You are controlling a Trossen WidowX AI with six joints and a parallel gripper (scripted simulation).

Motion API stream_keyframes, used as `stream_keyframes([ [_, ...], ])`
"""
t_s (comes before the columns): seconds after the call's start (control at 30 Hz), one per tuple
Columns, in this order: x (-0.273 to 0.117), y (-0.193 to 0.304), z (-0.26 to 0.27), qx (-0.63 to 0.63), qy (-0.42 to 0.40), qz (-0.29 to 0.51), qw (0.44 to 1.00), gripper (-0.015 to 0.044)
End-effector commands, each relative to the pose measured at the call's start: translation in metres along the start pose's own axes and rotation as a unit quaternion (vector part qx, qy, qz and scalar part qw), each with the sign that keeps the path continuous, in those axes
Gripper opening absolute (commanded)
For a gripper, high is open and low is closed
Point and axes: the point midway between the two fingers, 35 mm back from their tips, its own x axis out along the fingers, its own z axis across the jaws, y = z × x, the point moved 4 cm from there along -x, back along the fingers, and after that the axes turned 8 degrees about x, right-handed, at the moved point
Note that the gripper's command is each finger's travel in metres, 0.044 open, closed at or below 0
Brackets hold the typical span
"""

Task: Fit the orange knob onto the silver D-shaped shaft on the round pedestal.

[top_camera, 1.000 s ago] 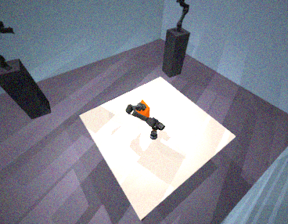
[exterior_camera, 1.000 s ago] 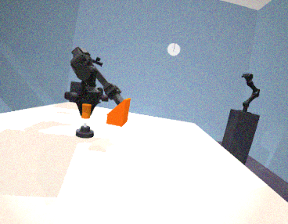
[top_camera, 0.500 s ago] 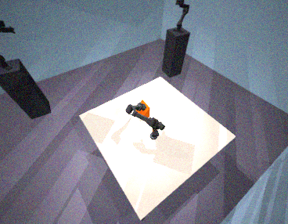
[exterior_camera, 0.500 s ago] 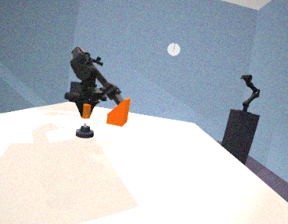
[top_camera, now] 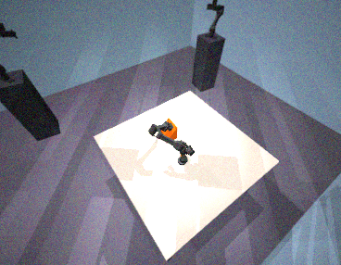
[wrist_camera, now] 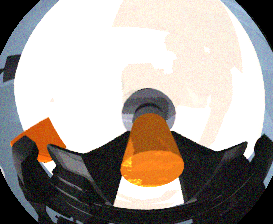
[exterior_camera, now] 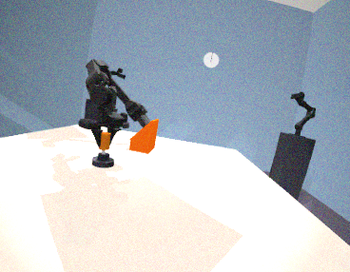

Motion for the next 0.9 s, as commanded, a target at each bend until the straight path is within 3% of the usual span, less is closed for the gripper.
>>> stream_keyframes([
  [0.0,-0.002,-0.002,0.001,0.001,0.004,0.0,1.0,0.0],
  [0.87,0.011,-0.001,0.001,0.003,0.004,0.0,1.0,0.0],
])
